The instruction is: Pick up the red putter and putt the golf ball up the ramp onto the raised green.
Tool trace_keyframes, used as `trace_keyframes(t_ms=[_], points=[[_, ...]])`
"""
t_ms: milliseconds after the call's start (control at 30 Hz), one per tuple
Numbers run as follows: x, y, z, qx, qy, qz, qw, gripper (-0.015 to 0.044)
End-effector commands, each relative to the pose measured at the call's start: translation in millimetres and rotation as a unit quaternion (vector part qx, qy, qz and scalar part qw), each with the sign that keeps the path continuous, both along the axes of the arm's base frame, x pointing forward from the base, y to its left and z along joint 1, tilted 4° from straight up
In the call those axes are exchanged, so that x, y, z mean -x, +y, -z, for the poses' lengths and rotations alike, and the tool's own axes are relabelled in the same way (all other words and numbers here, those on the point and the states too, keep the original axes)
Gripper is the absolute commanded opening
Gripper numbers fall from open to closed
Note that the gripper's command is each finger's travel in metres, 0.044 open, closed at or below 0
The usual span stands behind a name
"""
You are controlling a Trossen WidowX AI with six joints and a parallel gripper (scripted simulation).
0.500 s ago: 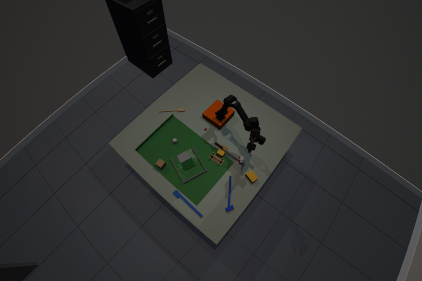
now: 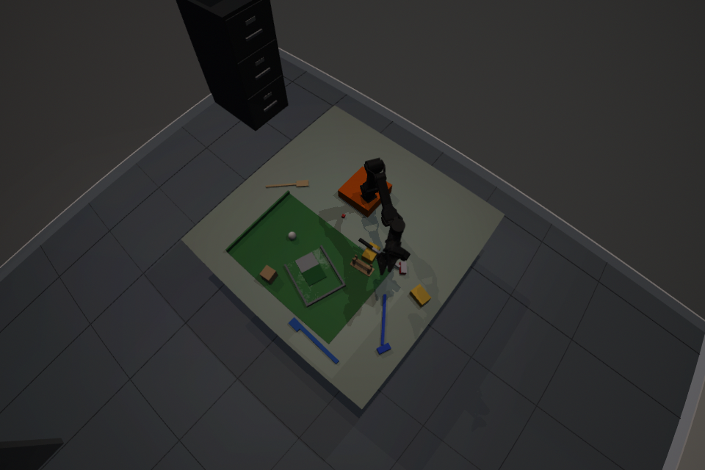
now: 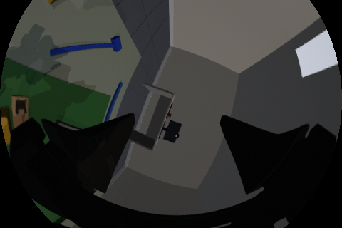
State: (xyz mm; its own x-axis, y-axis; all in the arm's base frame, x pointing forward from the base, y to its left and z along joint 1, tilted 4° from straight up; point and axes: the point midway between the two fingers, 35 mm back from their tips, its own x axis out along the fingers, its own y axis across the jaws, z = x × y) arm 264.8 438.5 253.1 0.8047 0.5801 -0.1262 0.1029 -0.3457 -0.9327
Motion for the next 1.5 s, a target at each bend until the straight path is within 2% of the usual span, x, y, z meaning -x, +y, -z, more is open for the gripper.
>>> trace_keyframes(t_ms=[0, 200, 367, 500, 667, 733, 1033, 1467], points=[[-29.5, -37.3, 45.9, 0.073, 0.075, -0.007, 0.994, 0.044], [-52.4, -117.2, 114.2, 0.151, 0.235, 0.001, 0.96, 0.044], [-39.9, -190.0, 158.7, 0.17, 0.393, 0.02, 0.903, 0.044], [-11.6, -242.4, 181.2, 0.15, 0.526, 0.04, 0.836, 0.044], [38.9, -292.0, 187.9, 0.072, 0.695, 0.073, 0.711, 0.044], [45.7, -296.6, 186.7, 0.059, 0.715, 0.078, 0.693, 0.044], [47.9, -293.9, 188.1, 0.059, 0.715, 0.078, 0.693, 0.044], [52.6, -279.5, 218.5, 0.058, 0.715, 0.077, 0.693, 0.044]])
